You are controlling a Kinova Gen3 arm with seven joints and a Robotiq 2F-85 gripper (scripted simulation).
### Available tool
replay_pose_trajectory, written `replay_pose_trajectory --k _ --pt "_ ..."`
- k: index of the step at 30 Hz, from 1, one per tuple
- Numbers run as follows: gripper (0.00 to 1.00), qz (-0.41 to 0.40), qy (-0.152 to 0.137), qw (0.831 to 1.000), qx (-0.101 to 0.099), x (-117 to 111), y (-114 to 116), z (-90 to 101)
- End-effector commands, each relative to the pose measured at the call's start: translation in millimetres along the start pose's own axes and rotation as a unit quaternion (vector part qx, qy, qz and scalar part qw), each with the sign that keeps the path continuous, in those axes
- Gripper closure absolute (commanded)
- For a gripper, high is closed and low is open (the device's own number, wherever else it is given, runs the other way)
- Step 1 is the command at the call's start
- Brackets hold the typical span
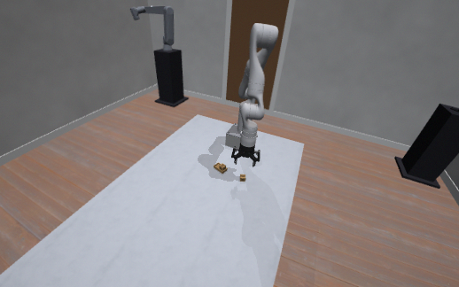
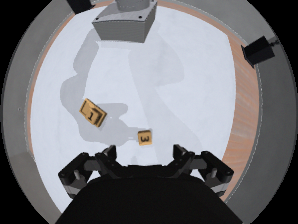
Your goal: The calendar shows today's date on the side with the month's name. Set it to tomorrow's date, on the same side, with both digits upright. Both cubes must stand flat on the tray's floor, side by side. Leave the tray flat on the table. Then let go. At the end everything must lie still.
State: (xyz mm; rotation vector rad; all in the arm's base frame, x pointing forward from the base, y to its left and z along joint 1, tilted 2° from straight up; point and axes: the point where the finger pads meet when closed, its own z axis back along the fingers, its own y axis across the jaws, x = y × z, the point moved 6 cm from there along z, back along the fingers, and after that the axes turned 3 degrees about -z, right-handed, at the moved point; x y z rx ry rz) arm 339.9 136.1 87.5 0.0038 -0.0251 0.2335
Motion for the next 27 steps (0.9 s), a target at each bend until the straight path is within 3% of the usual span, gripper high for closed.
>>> replay_pose_trajectory --k 1,7,11,14,16,27 --pt "0.0 -0.021 0.001 1.0 0.0 -0.7 0.8 -0.5" --pt "0.0 -0.14 0.006 0.99 -0.002 -3.3 0.0 -3.4" --pt "0.0 -0.243 0.008 0.97 -0.003 -4.7 -0.4 -5.5" --pt "0.0 -0.325 0.009 0.946 -0.004 -5.2 -0.6 -7.0" --pt "0.0 -0.325 0.009 0.946 -0.004 -5.2 -0.6 -7.0" --pt "0.0 -0.576 0.002 0.817 -0.001 -2.4 -0.5 -9.7"
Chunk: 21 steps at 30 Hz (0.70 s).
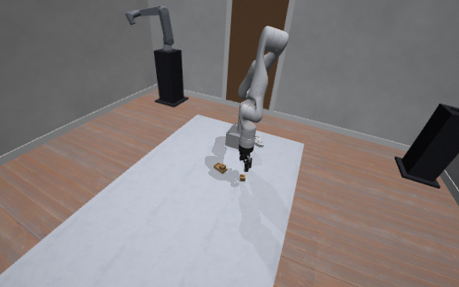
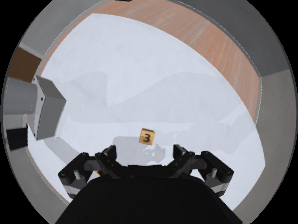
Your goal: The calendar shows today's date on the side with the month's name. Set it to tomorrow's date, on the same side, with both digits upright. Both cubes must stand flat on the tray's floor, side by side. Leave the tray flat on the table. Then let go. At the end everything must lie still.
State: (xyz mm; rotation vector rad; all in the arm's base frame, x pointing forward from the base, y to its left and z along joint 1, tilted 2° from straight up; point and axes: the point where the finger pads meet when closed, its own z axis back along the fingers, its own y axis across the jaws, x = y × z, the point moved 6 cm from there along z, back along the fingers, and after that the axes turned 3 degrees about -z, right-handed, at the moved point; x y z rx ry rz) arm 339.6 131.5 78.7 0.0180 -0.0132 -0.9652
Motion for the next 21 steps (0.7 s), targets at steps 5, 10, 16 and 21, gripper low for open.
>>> replay_pose_trajectory --k 5,10,16,21 --pt "0.0 -0.08 -0.002 0.997 0.003 -3.4 2.3 -1.2" --pt "0.0 -0.119 -0.003 0.993 0.006 -3.0 3.4 -1.2" --pt "0.0 -0.135 -0.003 0.991 0.007 -2.9 3.8 -1.2" --pt "0.54 -0.135 -0.003 0.991 0.007 -2.9 3.9 -1.2"
